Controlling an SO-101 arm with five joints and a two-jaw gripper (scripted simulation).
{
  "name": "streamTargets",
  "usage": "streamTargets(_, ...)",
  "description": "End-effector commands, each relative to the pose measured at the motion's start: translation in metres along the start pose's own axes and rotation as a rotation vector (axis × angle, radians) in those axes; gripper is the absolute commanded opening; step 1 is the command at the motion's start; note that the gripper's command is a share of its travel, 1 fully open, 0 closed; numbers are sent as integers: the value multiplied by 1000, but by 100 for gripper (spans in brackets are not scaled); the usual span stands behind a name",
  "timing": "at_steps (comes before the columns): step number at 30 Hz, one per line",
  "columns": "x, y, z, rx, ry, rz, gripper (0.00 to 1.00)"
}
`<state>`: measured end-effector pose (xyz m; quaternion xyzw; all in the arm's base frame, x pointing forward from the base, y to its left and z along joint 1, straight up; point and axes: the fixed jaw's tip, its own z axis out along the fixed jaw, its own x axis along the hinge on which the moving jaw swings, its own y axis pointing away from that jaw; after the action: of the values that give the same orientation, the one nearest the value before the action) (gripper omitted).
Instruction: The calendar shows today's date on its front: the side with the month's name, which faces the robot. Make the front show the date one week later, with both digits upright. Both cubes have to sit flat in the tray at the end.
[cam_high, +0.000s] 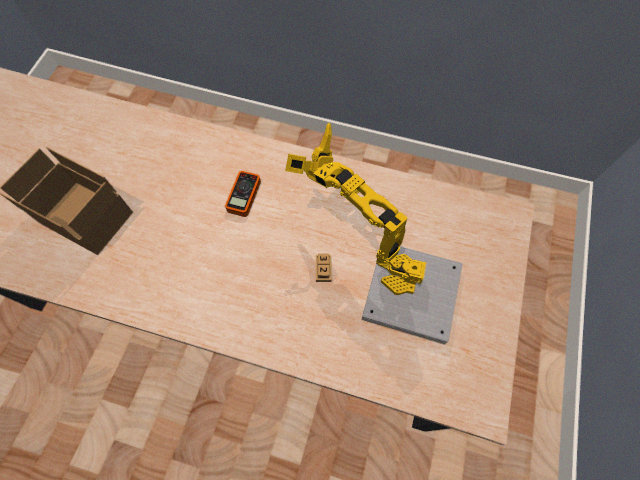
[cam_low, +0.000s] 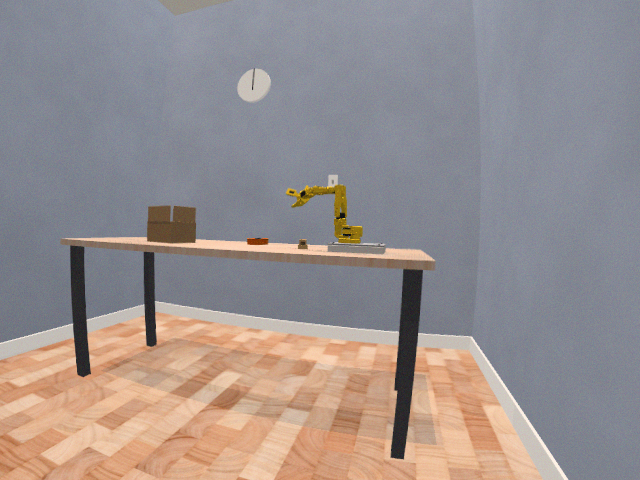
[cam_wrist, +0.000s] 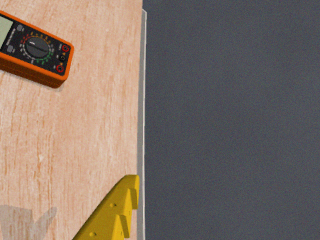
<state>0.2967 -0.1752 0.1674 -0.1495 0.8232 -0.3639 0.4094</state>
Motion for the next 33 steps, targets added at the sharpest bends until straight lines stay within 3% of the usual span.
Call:
streamTargets(1,-2,10,-5,-37,1,-79,94)
streamTargets(6,-3,17,-7,-64,0,-150,93)
streamTargets(21,-4,64,-29,-252,-50,-653,81)
streamTargets(23,-4,64,-29,-252,-50,-653,81)
streamTargets(33,1,101,-52,-400,-155,-1088,70)
